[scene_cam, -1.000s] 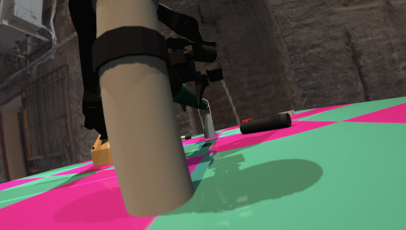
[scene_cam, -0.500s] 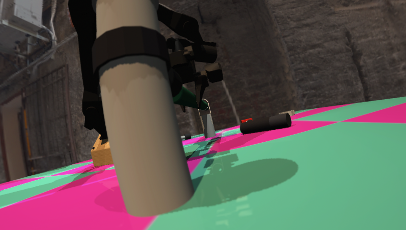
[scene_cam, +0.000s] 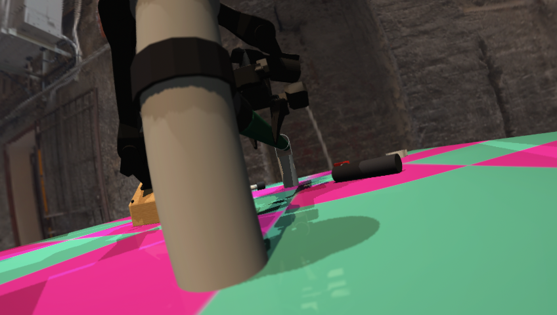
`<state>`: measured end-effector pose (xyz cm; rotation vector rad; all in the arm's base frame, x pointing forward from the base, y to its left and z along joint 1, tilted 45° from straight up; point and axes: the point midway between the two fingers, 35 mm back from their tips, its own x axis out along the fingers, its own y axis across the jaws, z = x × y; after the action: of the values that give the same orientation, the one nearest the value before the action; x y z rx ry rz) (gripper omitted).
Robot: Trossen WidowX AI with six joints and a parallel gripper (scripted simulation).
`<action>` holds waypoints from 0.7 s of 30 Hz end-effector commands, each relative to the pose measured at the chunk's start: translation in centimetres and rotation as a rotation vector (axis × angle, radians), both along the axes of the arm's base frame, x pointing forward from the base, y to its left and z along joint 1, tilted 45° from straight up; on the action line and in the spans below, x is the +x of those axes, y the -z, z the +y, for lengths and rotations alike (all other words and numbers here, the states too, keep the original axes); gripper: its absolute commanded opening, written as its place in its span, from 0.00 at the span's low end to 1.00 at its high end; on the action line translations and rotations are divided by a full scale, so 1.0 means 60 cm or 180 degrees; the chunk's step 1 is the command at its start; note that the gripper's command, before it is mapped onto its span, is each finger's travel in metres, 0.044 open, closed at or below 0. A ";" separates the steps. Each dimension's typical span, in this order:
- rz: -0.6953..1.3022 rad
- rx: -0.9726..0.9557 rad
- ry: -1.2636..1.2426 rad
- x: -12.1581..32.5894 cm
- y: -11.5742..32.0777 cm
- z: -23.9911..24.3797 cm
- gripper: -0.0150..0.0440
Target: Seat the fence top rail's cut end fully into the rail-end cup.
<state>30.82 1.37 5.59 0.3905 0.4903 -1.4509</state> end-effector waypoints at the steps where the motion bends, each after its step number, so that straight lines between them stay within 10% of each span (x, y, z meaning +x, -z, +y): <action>1: -0.0027 -0.0005 -0.0014 0.004 -0.005 0.003 0.25; 21: -0.0001 -0.0003 0.0000 0.005 -0.025 -0.027 0.25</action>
<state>30.94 -0.05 6.26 0.3957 0.5039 -1.4646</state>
